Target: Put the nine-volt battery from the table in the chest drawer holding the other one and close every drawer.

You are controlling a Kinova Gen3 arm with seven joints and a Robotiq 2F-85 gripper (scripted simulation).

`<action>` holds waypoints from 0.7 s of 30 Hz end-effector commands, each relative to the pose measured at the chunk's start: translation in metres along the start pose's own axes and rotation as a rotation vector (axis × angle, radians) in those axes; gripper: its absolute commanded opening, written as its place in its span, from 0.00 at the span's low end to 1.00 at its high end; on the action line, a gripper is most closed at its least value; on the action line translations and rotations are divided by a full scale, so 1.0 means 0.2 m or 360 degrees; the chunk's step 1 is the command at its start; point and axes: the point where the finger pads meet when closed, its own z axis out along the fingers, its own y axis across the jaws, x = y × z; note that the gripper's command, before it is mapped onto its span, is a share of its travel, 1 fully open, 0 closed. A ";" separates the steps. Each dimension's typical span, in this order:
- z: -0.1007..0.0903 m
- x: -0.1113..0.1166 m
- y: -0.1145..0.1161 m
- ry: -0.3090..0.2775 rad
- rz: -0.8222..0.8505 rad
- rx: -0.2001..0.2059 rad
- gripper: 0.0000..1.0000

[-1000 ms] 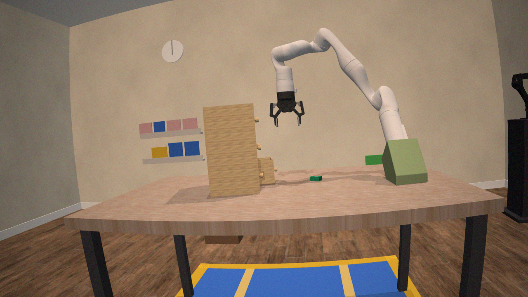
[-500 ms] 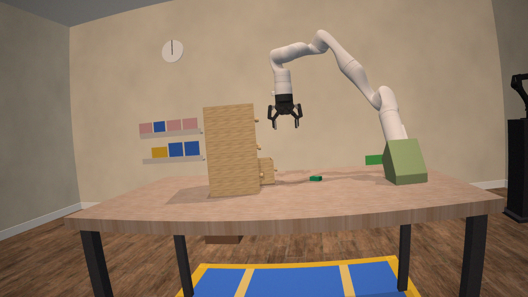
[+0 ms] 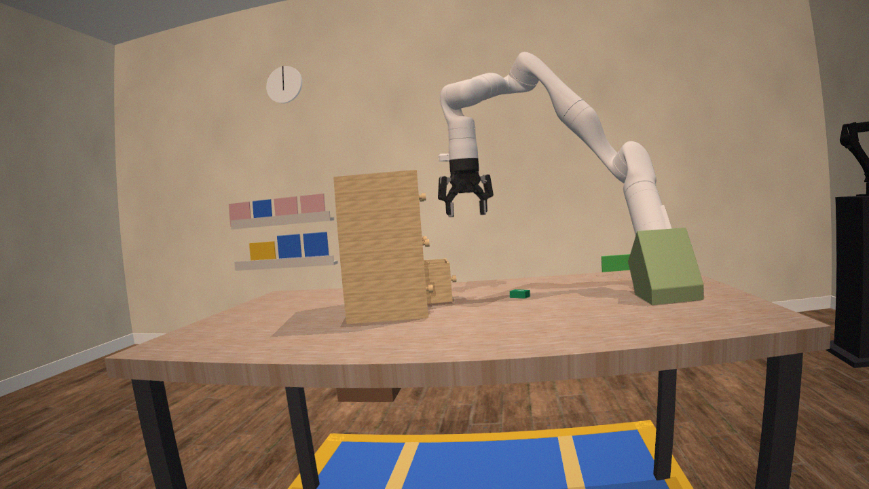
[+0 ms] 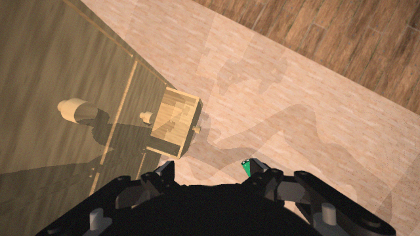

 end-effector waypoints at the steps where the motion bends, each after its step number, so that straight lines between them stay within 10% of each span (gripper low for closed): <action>1: 0.01 0.00 -0.03 -0.0006 -0.0067 0.0017 1.00; 21: 0.06 0.02 -0.08 0.0003 -0.0528 0.0024 1.00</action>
